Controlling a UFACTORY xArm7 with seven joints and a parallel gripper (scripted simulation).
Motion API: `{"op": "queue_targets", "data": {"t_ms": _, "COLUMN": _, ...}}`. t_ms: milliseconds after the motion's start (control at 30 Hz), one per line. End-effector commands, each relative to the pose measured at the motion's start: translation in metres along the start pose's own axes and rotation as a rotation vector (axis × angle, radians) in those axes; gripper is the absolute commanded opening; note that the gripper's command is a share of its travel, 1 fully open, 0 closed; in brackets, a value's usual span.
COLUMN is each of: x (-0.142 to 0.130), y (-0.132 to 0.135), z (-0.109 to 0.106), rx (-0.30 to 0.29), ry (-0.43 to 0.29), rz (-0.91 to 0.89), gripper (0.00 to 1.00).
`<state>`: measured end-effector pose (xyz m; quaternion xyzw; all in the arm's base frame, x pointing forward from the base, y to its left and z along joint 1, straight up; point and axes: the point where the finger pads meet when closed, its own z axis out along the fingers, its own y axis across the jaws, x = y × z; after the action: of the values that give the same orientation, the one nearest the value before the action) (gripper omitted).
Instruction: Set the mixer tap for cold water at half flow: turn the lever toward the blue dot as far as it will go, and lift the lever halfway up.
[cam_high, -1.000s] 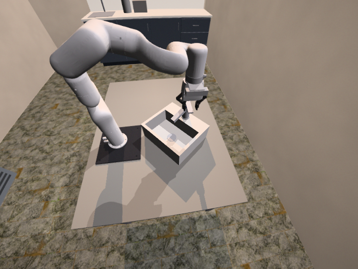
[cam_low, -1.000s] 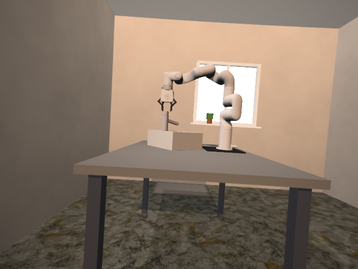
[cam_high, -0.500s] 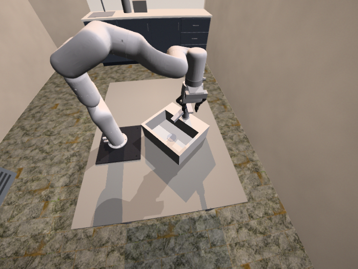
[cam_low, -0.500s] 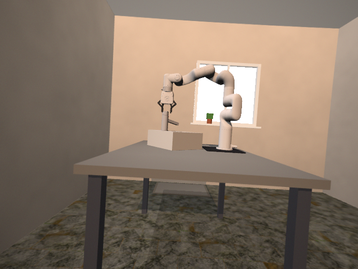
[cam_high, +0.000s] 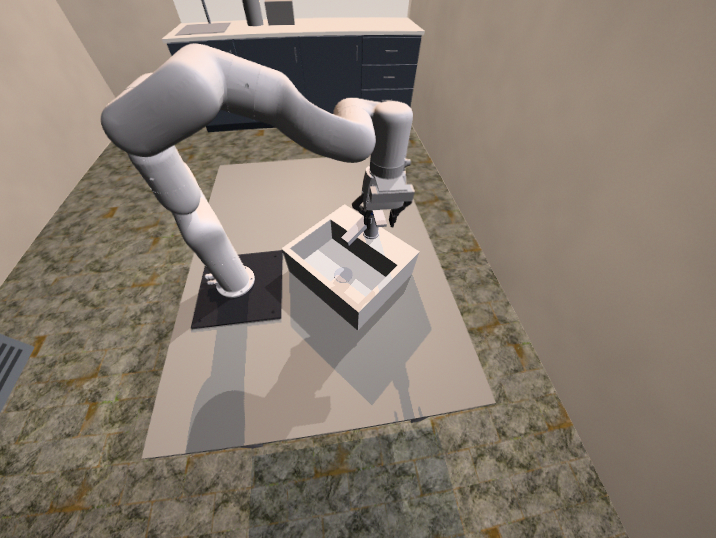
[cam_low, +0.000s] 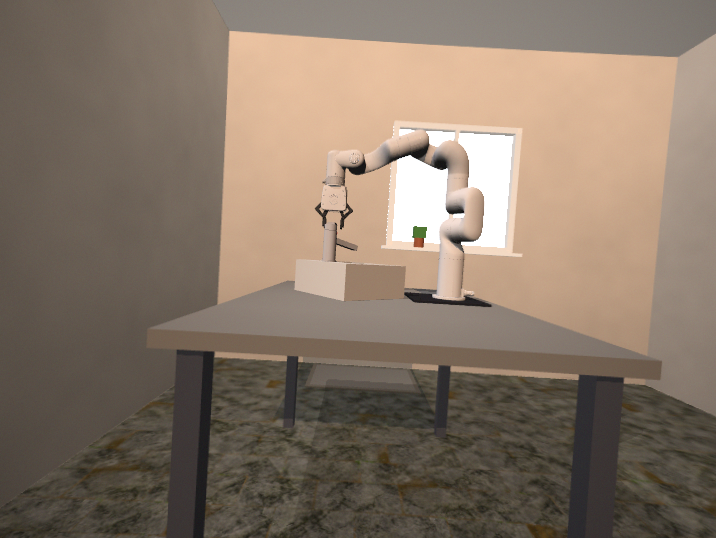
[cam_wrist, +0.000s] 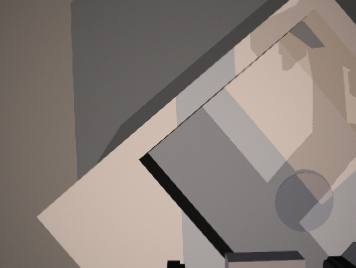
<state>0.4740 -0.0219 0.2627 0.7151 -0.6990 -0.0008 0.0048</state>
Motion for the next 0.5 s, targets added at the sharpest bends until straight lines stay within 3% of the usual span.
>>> {"op": "queue_targets", "data": {"t_ms": 0, "x": 0.0001, "y": -0.0010, "z": -0.0004, "rx": 0.005, "ry": 0.000, "rz": 0.000, "gripper": 0.66}}
{"op": "queue_targets", "data": {"t_ms": 467, "x": 0.0001, "y": -0.0010, "z": 0.0012, "rx": 0.005, "ry": 0.000, "rz": 0.000, "gripper": 0.66}}
